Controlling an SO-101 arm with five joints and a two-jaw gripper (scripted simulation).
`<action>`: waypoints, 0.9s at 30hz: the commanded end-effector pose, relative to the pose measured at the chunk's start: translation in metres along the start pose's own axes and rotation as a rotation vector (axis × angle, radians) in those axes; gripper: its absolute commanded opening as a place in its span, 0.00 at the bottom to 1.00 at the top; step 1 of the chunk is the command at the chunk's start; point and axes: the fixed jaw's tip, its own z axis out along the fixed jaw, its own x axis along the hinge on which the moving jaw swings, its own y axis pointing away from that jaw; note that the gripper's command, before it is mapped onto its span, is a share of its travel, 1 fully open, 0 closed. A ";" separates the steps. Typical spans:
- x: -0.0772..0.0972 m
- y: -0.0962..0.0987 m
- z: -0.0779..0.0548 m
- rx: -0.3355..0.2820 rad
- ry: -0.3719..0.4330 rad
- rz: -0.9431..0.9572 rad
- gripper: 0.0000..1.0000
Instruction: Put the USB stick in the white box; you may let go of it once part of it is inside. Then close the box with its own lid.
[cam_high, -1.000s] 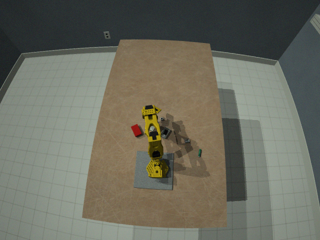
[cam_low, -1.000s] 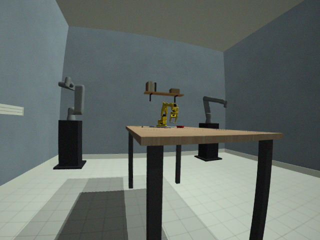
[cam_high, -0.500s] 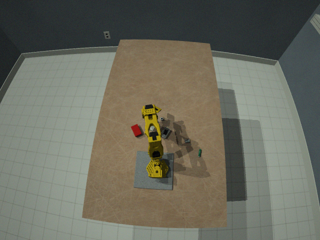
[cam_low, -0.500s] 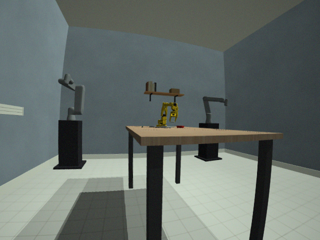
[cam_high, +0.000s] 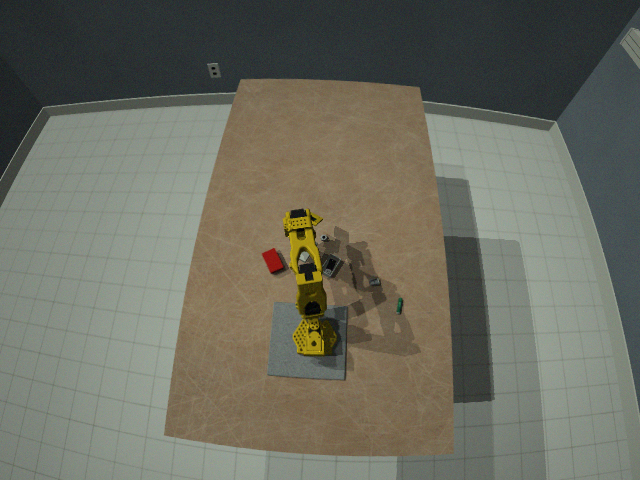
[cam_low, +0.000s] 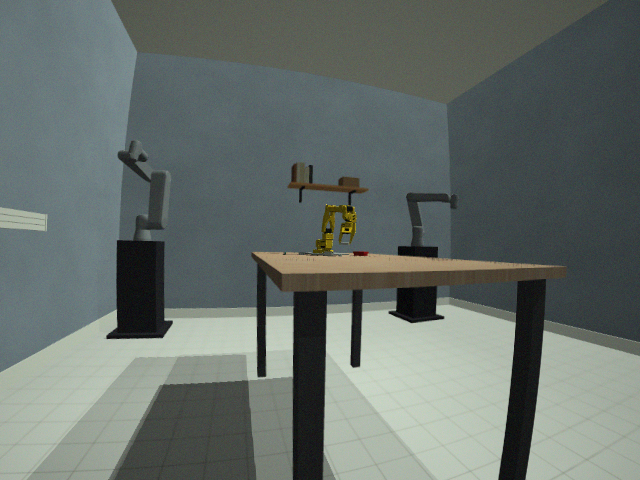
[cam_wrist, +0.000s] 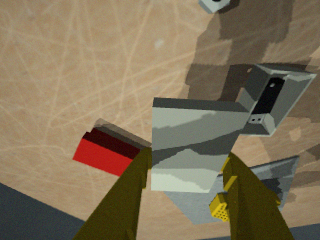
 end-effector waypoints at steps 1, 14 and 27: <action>-0.002 0.002 -0.007 -0.018 -0.020 0.003 0.22; -0.005 0.005 -0.016 -0.018 -0.020 0.003 0.22; -0.005 0.005 -0.016 -0.018 -0.020 0.003 0.22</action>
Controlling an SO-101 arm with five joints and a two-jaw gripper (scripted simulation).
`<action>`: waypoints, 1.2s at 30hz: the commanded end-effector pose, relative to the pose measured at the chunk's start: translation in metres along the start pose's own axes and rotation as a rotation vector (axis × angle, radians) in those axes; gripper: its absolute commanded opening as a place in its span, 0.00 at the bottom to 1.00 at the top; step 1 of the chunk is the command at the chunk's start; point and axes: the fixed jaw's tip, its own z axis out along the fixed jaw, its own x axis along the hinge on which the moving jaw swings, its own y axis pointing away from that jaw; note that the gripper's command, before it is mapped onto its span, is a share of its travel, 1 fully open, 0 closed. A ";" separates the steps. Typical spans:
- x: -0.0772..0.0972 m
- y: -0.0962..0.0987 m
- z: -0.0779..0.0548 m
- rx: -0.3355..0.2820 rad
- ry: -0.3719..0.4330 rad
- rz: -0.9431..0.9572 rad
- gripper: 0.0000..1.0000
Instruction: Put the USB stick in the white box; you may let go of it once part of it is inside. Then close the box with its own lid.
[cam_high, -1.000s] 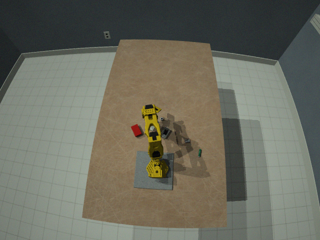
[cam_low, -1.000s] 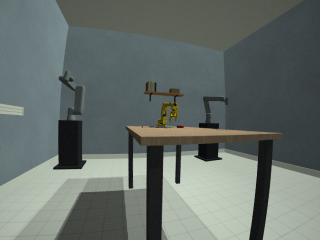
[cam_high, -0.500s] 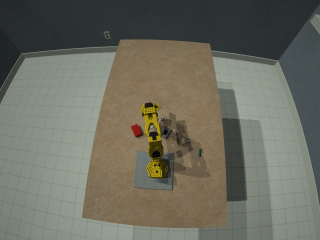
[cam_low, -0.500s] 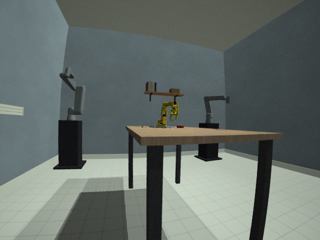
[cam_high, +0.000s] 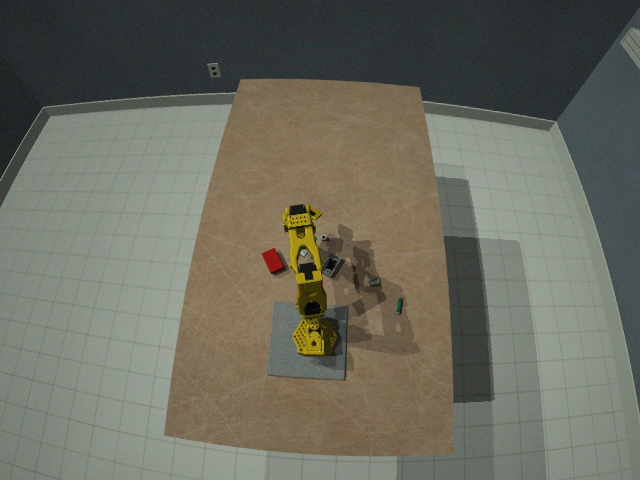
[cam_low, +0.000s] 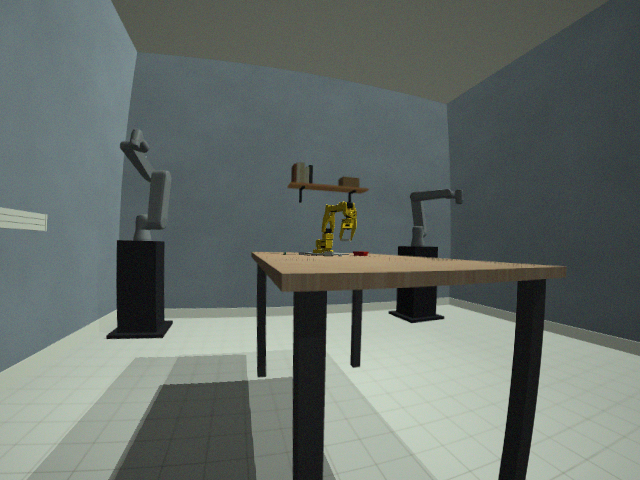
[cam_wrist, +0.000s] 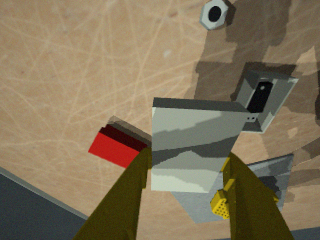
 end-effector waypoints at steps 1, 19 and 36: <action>0.000 0.000 0.001 0.007 0.010 0.003 0.22; 0.002 -0.002 0.008 0.007 0.009 0.003 0.22; 0.002 -0.002 0.008 0.007 0.009 0.003 0.22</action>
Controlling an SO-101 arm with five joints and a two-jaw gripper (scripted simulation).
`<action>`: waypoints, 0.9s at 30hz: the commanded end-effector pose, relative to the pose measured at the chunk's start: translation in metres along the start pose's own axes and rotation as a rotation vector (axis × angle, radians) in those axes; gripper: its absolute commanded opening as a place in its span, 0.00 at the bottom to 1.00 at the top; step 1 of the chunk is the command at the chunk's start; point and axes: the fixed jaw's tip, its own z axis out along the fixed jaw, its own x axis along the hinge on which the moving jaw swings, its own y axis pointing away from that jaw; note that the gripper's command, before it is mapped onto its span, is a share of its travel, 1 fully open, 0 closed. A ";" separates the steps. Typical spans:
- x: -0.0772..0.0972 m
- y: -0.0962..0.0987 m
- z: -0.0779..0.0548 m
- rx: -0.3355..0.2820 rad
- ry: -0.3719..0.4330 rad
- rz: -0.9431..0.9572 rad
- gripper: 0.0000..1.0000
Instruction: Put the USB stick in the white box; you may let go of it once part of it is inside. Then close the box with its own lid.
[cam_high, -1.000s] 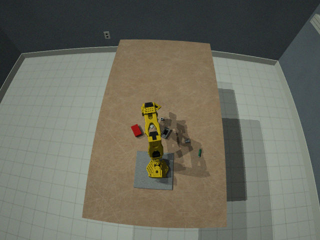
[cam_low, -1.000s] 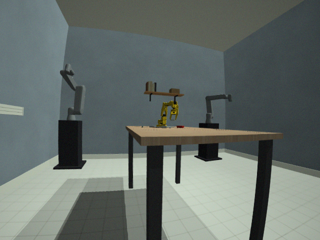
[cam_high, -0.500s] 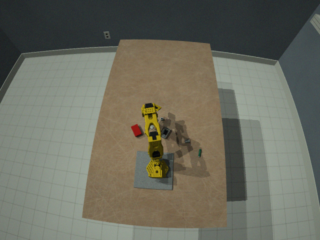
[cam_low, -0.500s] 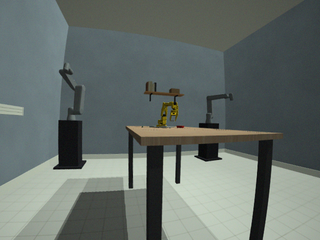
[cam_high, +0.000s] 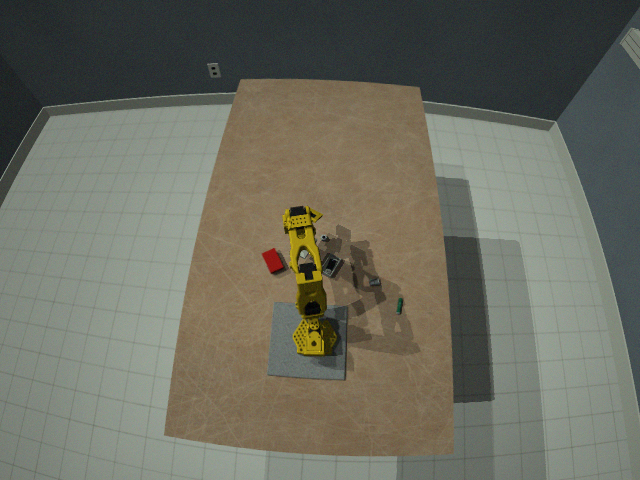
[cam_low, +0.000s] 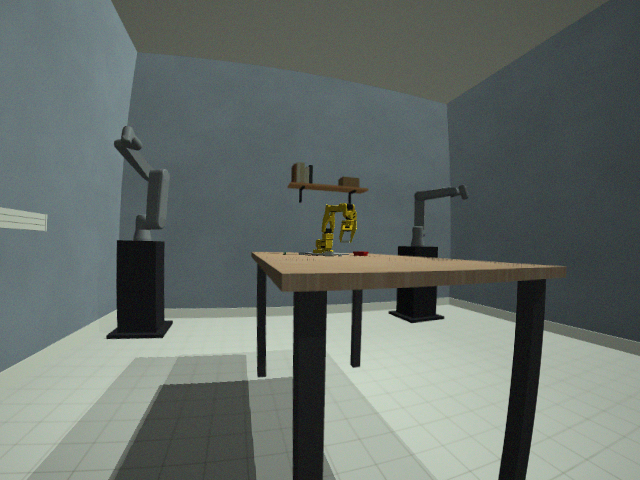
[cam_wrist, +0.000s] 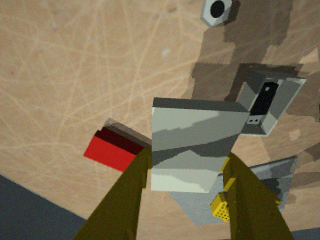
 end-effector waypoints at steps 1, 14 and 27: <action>0.001 -0.001 0.001 0.000 0.002 0.003 0.22; -0.004 -0.020 0.000 0.001 0.001 0.003 0.22; -0.008 -0.064 0.000 0.001 0.000 0.003 0.22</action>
